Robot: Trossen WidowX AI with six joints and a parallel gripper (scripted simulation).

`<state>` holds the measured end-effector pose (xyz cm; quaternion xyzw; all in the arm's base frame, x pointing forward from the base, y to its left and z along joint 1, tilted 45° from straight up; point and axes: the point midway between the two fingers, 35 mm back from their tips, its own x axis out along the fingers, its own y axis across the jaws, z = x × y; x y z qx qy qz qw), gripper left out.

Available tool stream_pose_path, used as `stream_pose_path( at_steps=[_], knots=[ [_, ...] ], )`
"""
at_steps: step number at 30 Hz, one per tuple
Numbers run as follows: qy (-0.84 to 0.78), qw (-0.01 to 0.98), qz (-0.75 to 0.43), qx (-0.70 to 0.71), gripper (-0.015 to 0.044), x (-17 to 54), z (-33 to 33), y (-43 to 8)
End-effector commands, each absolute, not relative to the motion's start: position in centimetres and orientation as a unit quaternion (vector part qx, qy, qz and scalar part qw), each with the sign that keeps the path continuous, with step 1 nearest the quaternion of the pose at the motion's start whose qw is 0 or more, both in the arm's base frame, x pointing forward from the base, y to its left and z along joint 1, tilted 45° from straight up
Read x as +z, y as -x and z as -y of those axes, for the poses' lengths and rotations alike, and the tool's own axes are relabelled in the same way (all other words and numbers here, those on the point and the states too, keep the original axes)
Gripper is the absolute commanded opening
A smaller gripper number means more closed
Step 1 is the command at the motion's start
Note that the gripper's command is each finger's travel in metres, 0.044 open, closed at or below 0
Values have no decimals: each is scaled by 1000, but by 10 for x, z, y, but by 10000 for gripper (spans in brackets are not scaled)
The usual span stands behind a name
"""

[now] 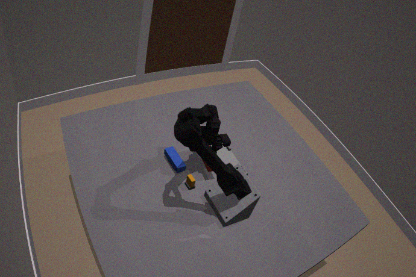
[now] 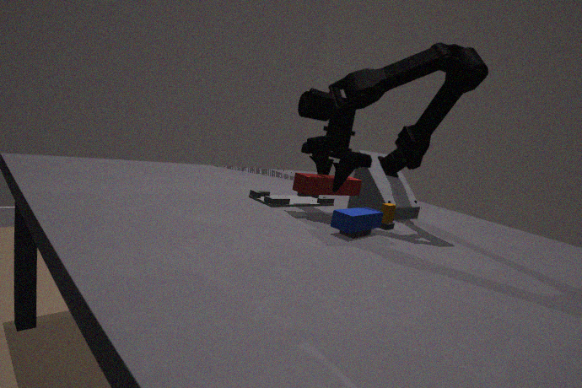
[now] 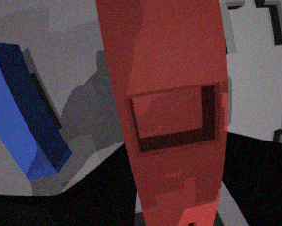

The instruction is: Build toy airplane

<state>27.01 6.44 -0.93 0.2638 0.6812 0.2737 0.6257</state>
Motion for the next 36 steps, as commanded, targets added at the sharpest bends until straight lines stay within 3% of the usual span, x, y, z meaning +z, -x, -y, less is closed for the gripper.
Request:
stream_pose_path(
  at_steps=[1,21,36],
  knots=[
    [-260,632,-677,273,0,1,-54,-273],
    [-263,629,-677,277,0,46,-15,-270],
    [-260,631,-676,278,0,8,-1,-275]
  ],
)
